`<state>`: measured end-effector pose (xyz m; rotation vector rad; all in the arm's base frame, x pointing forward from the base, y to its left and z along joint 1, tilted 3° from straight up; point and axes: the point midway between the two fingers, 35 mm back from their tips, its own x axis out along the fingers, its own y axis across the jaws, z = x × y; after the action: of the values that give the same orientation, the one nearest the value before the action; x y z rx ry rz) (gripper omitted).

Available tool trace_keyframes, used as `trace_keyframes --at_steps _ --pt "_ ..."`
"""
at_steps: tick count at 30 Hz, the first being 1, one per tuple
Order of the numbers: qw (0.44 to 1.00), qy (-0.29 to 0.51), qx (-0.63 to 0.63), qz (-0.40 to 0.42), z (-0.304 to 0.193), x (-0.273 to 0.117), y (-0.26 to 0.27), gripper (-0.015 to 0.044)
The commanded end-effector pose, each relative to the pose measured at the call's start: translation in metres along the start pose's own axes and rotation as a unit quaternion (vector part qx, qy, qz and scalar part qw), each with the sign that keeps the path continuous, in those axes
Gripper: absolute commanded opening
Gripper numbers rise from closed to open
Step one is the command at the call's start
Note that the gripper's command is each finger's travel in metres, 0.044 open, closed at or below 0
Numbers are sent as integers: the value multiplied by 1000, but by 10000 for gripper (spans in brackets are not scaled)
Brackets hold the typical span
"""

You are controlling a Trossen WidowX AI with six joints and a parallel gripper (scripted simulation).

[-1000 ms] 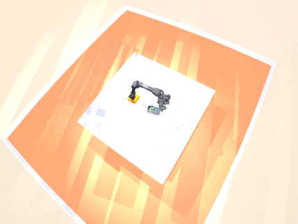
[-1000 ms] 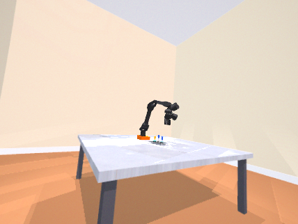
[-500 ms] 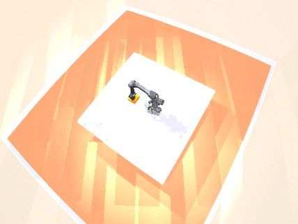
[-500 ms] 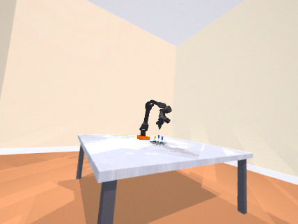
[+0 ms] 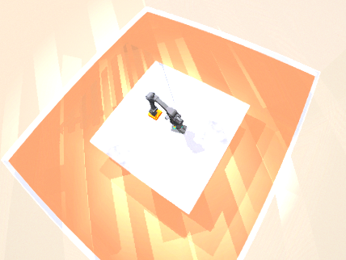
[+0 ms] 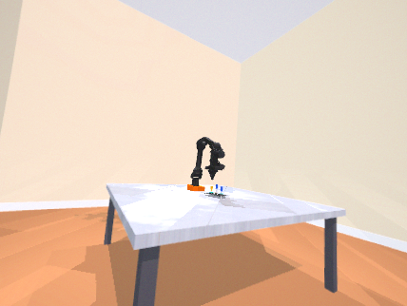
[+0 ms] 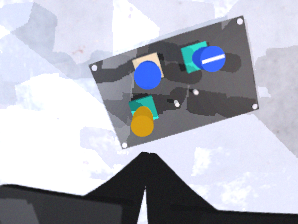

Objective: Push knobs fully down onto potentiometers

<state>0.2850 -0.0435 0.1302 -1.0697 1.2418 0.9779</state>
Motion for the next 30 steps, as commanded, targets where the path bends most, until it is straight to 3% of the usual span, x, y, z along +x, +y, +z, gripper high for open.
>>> trace_keyframes --at_steps 1,5,30 --pt "1000 -10 -9 6 1 0 5 0" --pt "1000 -10 -9 6 1 20 5 0" --pt "1000 -10 -9 6 2 41 6 0"
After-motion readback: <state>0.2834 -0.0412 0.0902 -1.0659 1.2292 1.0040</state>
